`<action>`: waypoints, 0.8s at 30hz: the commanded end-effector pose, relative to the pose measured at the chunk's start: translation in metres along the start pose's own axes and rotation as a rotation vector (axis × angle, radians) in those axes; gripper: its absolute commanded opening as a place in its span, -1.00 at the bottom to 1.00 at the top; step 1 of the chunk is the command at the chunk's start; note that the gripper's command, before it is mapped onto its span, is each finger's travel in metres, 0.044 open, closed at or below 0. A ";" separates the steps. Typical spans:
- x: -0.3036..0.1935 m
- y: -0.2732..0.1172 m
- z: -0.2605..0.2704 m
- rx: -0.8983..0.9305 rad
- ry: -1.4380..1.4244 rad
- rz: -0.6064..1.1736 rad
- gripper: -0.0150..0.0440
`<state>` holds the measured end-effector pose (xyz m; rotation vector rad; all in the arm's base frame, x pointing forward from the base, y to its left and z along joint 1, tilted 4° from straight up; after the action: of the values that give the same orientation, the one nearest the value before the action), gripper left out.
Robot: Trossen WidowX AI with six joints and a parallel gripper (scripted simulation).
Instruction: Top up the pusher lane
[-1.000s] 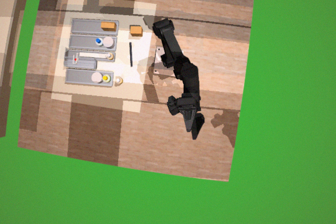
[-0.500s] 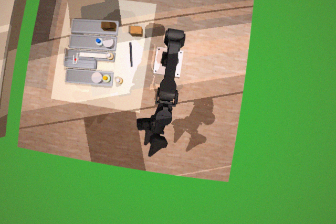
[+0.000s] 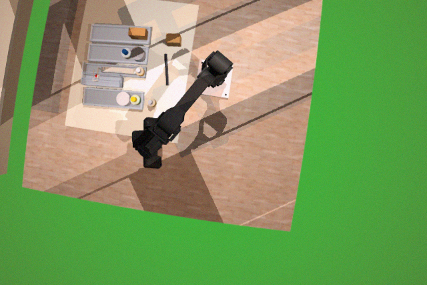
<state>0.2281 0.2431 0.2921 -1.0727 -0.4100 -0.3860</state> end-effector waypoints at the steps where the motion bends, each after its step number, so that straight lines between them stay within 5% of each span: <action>1: 0.013 0.021 -0.047 -0.160 -0.006 0.114 1.00; 11: 0.025 0.039 -0.174 -0.418 0.106 0.521 1.00; 24: 0.008 0.062 -0.188 -0.420 0.109 0.529 1.00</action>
<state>0.2917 0.1003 0.1777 -1.5099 0.0664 -0.0588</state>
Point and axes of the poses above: the point midway between the two fingers, 35 mm back from their tips, its own y axis out along the fingers, its own z axis across the jaws, x = y × z, the point moved 8 cm from there along -y, back along the fingers, and after that the axes turned 6 degrees about -y, right-handed, at the moved point
